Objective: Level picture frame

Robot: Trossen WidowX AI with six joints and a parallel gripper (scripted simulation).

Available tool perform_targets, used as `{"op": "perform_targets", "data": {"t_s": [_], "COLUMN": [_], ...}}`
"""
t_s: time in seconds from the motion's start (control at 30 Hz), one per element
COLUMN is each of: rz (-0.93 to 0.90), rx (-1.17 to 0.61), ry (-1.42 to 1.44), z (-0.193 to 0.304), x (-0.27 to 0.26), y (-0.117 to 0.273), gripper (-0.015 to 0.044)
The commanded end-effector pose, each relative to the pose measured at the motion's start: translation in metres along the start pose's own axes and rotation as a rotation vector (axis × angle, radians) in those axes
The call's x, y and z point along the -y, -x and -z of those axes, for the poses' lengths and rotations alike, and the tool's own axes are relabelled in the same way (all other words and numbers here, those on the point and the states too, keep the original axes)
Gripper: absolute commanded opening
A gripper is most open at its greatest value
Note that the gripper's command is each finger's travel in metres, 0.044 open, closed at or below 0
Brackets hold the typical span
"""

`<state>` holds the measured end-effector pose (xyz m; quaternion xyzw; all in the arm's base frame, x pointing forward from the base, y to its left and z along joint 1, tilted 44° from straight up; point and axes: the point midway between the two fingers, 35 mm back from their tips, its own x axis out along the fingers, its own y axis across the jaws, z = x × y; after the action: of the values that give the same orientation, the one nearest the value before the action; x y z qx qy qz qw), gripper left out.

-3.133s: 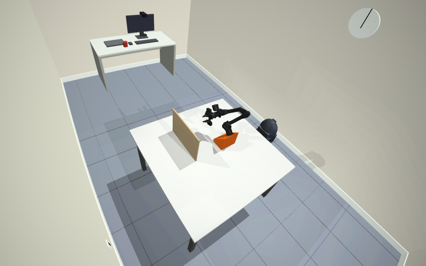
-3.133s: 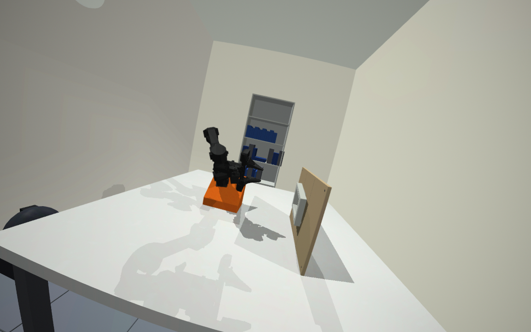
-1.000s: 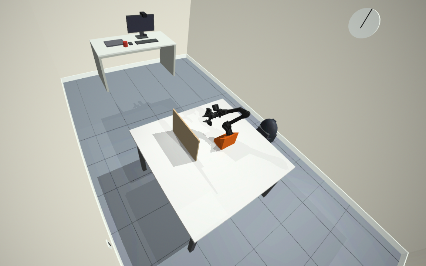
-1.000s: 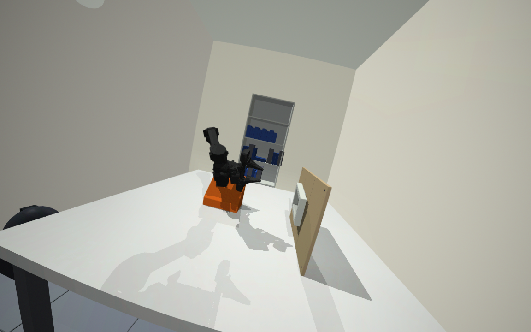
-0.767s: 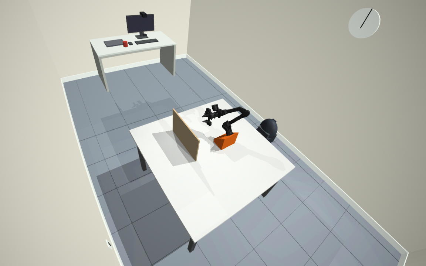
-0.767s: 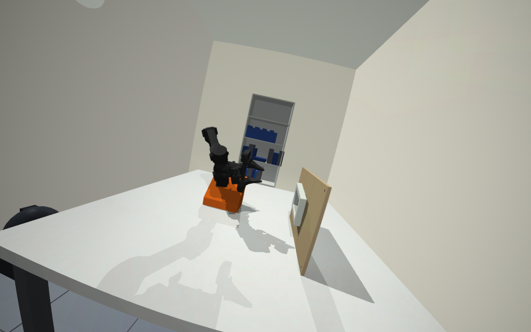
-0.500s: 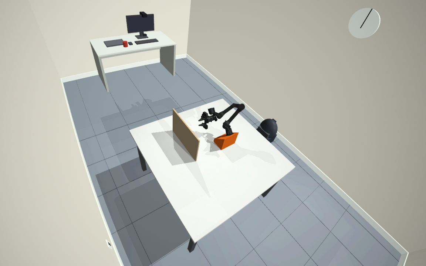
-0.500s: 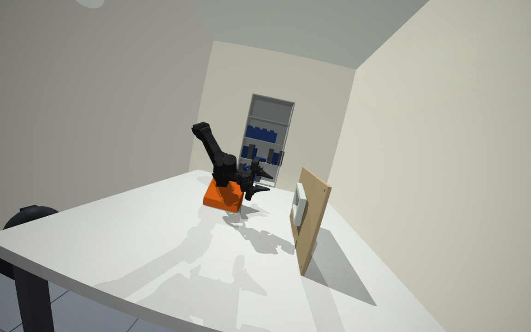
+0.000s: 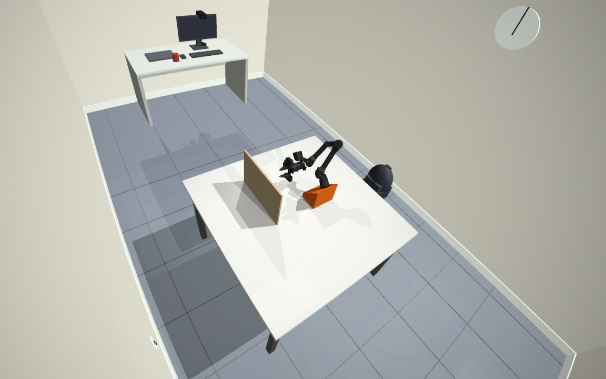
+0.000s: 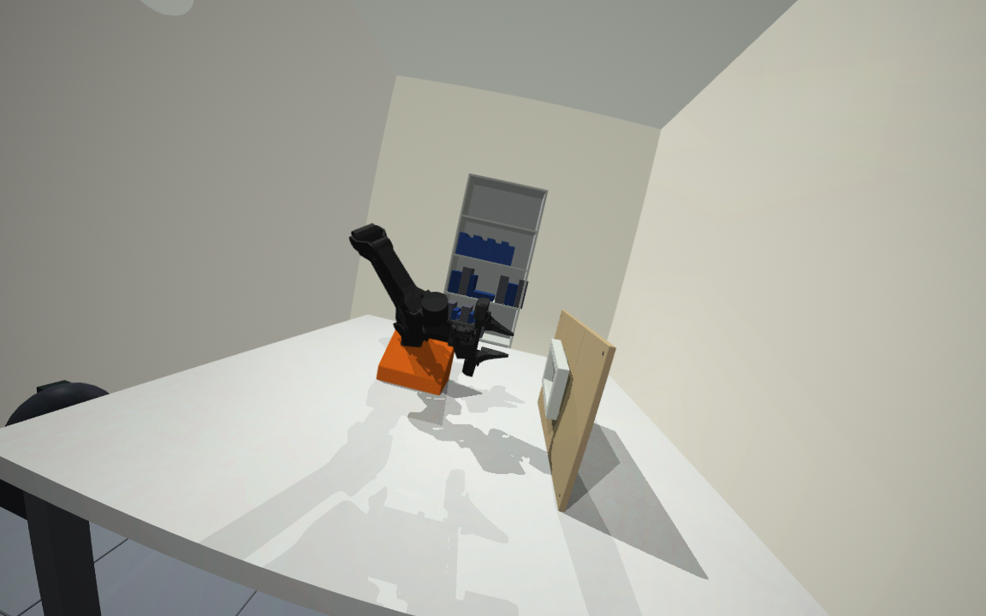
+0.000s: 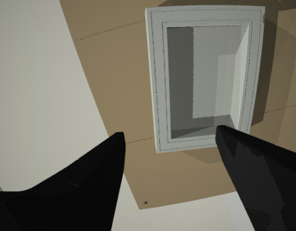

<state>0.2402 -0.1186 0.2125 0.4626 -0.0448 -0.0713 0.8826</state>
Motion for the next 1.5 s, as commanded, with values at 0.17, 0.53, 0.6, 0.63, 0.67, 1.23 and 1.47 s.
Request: {"op": "perform_targets", "data": {"t_s": [0.17,0.53,0.6,0.63,0.67,1.23,1.47], "rz": [0.0,-0.004,-0.004,-0.004,-0.004,-0.004,-0.004], "rx": [0.004,0.006,0.006,0.006,0.006,0.006,0.006], "ry": [0.006,0.004,0.004,0.004,0.004,0.004,0.004], "z": [-0.002,-0.001,-0.001,-0.001,-0.001,-0.001,-0.002], "x": [-0.001,0.0,0.0,0.0,0.0,0.0,-0.001], "y": [-0.007,-0.079,-0.08,-0.08,-0.08,-0.083,-0.093], "gripper": [0.026,0.026,0.026,0.026,0.026,0.026,0.026]}}
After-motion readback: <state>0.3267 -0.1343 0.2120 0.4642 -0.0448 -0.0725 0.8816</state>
